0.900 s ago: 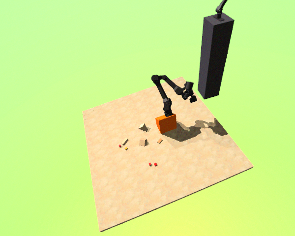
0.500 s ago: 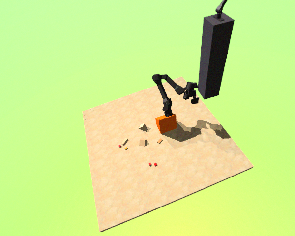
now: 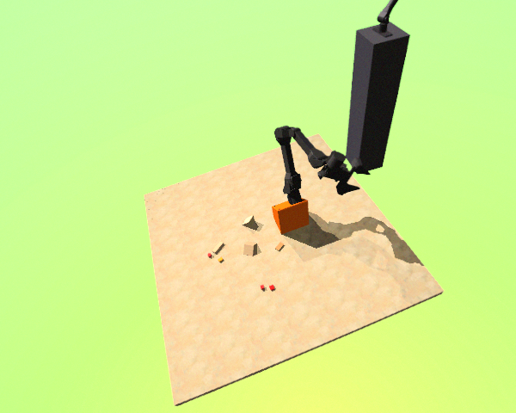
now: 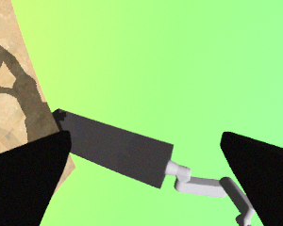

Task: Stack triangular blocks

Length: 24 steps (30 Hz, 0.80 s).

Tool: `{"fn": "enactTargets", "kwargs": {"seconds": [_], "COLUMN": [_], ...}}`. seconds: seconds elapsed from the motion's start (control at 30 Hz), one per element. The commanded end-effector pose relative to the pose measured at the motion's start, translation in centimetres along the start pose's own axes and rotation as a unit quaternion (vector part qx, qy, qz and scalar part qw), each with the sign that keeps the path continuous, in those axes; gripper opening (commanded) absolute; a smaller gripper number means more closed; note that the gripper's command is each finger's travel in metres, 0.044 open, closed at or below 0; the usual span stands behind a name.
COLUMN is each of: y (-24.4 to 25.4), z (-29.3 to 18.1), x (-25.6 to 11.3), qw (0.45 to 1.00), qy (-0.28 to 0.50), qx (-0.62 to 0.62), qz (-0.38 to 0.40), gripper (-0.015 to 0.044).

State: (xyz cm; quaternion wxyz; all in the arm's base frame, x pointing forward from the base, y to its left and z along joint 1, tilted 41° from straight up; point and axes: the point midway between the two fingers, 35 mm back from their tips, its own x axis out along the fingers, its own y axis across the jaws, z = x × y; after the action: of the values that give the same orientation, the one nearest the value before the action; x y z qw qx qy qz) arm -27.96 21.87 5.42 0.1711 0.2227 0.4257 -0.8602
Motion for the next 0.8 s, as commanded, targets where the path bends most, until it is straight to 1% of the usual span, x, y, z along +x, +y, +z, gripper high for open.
{"fn": "enactTargets", "kwargs": {"seconds": [0.0,0.1,0.2,0.3,0.4,0.53,0.63,0.77], "y": [0.4,1.6,3.5,5.9,8.9,12.2,15.4,19.1], "z": [-6.8,-11.4,-15.6,-19.2,-22.0,-23.9,-25.0,-25.6], "x": [-2.3,-4.8,-7.8,-11.2,-14.9,-18.4,-21.6,-24.8], "qw": [0.983,0.950,0.899,0.833,0.754,0.664,0.575,0.475], "qy": [0.102,0.172,0.239,0.297,0.349,0.384,0.412,0.439], "qx": [0.152,0.262,0.367,0.466,0.557,0.641,0.706,0.762], "qz": [0.008,0.010,0.008,0.005,0.001,-0.015,-0.024,-0.024], "gripper": [0.0440,0.0440,0.0440,0.0440,0.0440,0.0440,0.0440,0.0440]}}
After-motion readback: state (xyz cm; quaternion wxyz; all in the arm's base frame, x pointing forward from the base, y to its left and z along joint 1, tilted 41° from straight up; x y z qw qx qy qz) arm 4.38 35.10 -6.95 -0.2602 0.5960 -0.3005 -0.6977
